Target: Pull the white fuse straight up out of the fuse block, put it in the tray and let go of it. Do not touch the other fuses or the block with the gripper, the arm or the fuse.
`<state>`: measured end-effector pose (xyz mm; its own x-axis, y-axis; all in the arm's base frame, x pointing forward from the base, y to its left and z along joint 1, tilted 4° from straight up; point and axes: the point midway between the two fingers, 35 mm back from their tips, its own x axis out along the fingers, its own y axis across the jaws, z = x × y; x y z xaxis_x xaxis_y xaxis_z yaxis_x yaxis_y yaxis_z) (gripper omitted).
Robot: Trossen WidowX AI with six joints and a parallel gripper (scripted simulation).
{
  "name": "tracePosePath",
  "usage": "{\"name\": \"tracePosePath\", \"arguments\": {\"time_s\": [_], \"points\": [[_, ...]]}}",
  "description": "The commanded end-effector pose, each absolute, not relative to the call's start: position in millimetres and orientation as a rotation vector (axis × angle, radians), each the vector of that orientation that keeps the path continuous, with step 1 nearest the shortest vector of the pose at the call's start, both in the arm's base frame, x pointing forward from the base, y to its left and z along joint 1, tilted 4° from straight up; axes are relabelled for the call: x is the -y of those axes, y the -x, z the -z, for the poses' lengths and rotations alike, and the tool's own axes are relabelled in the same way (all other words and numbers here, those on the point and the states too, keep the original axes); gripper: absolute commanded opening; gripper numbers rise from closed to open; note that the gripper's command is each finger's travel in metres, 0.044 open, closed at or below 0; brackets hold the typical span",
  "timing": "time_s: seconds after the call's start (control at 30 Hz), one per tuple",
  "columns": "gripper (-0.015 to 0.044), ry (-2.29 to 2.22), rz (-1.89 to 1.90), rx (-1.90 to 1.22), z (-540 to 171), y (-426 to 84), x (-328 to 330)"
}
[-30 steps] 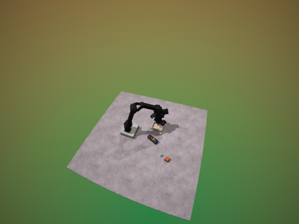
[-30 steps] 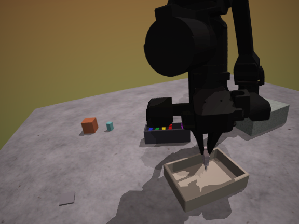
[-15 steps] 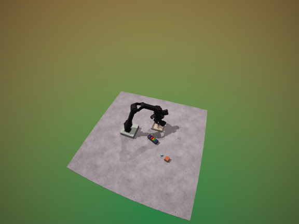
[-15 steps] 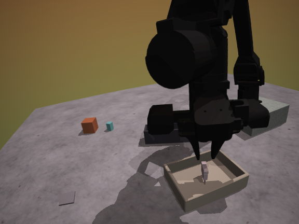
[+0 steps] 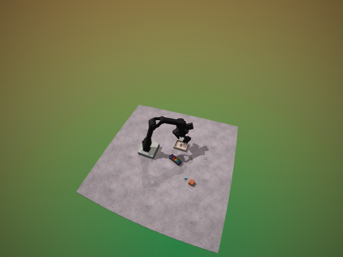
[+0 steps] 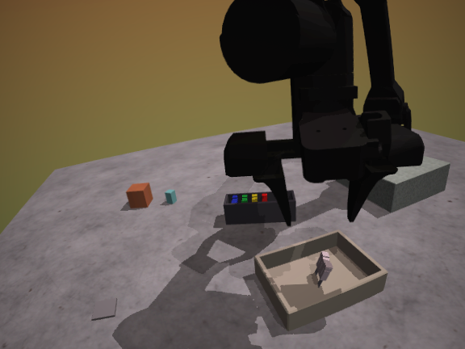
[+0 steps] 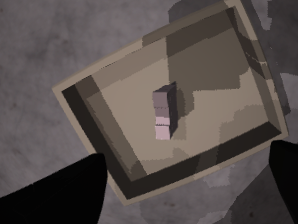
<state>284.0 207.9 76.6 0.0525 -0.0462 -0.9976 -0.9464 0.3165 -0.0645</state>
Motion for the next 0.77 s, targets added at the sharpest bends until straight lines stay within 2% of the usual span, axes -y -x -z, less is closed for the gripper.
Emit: {"name": "tracePosePath", "arguments": {"time_s": [0.0, 0.73], "points": [[0.0330, 1.014, -0.909, -1.332, -80.6, -282.8, -208.3], [0.0330, 1.022, -0.909, -1.333, -78.7, -283.1, -207.4]]}}
